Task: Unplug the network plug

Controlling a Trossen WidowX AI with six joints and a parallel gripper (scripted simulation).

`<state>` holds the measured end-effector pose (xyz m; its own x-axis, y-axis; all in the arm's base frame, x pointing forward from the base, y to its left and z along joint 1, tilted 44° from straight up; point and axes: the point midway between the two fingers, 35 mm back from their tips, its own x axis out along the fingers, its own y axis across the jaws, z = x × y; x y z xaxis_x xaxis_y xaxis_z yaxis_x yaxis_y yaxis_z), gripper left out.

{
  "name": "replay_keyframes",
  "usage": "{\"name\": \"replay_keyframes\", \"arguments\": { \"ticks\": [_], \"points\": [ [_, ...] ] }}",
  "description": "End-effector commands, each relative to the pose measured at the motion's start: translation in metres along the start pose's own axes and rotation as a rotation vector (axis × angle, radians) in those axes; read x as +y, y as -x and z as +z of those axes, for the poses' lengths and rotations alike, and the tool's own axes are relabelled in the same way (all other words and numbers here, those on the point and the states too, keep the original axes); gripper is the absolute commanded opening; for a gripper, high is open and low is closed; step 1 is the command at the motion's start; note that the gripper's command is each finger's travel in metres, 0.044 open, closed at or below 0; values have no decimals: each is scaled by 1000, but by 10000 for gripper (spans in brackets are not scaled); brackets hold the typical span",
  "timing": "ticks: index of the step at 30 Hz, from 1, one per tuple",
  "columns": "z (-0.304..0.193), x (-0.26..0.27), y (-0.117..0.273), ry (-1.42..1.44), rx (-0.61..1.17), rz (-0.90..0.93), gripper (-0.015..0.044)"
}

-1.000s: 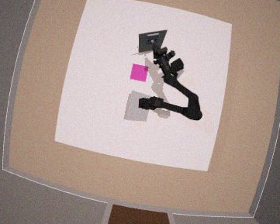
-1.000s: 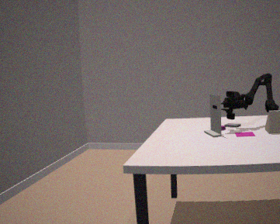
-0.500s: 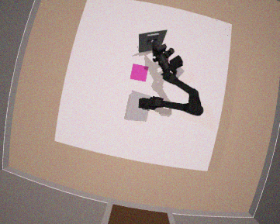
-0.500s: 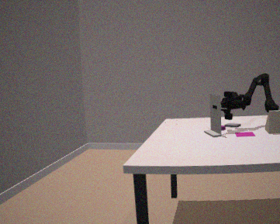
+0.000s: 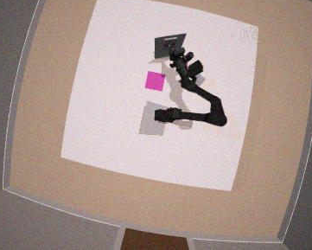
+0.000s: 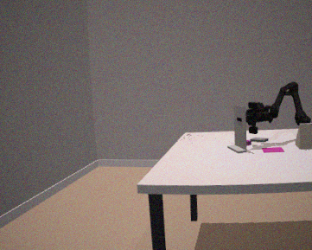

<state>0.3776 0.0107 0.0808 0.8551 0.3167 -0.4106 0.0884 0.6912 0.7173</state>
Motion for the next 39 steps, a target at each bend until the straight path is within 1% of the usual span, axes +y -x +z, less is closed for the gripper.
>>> {"name": "replay_keyframes", "arguments": {
  "ticks": [1, 6, 39],
  "points": [
    [1, -1, 0, -4, -5, -7, 31],
    [1, -1, 0, -4, -5, -7, 0],
    [-3, -1, 14, -4, -4, -7, 0]
  ]
}}
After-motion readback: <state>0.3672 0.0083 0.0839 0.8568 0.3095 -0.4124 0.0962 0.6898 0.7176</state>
